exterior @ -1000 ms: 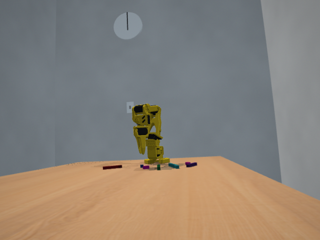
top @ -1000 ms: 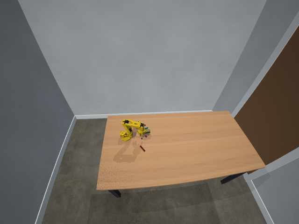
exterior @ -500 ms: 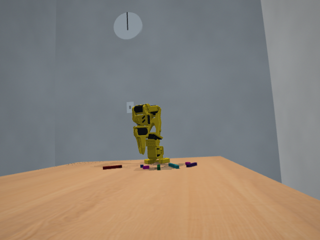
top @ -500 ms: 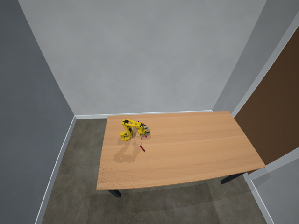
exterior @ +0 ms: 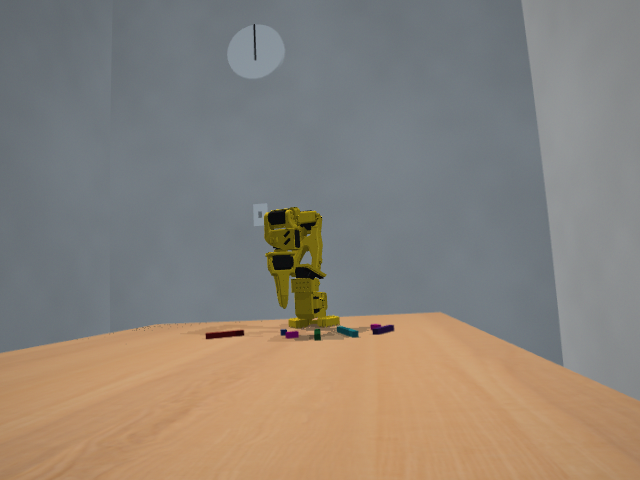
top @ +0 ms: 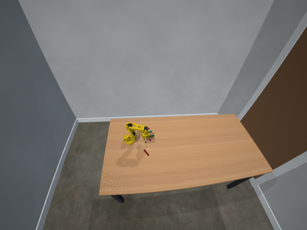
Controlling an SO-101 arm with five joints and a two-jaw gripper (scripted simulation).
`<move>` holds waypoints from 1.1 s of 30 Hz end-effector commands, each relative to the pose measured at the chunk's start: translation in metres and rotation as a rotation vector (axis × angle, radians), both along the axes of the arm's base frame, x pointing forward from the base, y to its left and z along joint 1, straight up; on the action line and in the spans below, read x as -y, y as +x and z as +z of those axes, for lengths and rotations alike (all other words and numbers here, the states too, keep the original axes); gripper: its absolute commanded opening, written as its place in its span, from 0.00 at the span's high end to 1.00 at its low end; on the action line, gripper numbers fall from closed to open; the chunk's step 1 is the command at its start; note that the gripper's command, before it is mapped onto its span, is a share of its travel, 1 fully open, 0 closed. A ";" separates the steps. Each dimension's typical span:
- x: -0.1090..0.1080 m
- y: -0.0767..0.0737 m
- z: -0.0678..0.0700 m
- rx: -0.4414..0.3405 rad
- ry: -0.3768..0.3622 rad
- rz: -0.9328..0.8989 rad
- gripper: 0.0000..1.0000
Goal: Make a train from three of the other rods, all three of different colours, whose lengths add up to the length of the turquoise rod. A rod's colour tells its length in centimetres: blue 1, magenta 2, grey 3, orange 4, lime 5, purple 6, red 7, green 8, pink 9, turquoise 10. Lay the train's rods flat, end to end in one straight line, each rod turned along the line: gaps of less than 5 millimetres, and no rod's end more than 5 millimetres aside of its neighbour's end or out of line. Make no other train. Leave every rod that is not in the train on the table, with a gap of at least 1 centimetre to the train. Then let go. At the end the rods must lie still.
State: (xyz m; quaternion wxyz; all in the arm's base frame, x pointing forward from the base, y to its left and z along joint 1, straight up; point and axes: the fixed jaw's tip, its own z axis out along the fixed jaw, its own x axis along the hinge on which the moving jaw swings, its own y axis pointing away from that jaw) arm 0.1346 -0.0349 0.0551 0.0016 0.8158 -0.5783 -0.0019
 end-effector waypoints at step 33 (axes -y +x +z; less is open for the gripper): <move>-0.012 0.022 0.010 0.058 0.014 -0.907 0.82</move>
